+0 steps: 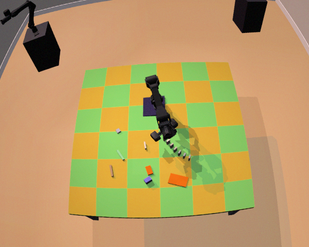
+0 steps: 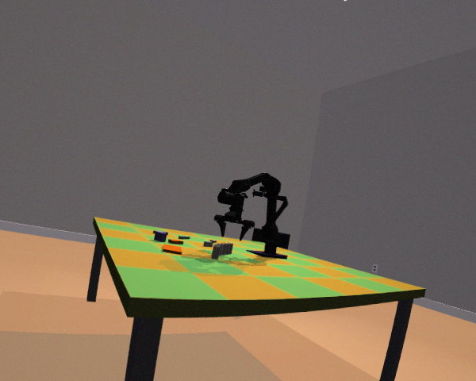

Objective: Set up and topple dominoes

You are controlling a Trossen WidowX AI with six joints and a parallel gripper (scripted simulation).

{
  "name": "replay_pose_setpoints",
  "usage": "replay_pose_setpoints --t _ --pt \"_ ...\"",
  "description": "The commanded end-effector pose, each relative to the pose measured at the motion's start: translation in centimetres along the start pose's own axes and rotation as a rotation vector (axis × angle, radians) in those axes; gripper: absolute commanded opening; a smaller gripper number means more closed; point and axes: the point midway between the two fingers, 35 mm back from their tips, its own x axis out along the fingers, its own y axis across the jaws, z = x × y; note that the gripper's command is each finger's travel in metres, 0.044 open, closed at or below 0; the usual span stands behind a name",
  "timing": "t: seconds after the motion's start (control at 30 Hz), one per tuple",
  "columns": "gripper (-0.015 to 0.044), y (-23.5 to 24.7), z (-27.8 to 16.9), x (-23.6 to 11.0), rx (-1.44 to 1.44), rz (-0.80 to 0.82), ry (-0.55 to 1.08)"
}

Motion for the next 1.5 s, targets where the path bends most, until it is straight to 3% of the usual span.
replay_pose_setpoints --t 0.0,0.1,0.3,0.67,0.9,1.17,1.47 --pt "0.044 -0.1 0.1 -5.7 0.01 -0.011 -0.023" --pt "0.044 0.2 -0.4 -8.7 0.011 -0.01 -0.023" --pt "0.044 0.0 -0.5 -8.8 0.021 -0.01 -0.023" --pt "0.044 -14.4 -3.6 -1.9 0.497 -0.022 -0.023" --pt "0.044 -14.6 -3.7 -1.7 0.502 -0.022 -0.022" --pt "0.044 -14.7 -3.4 4.2 0.502 -0.022 -0.022" --pt "0.044 -14.6 -3.3 5.1 0.502 -0.022 -0.022"
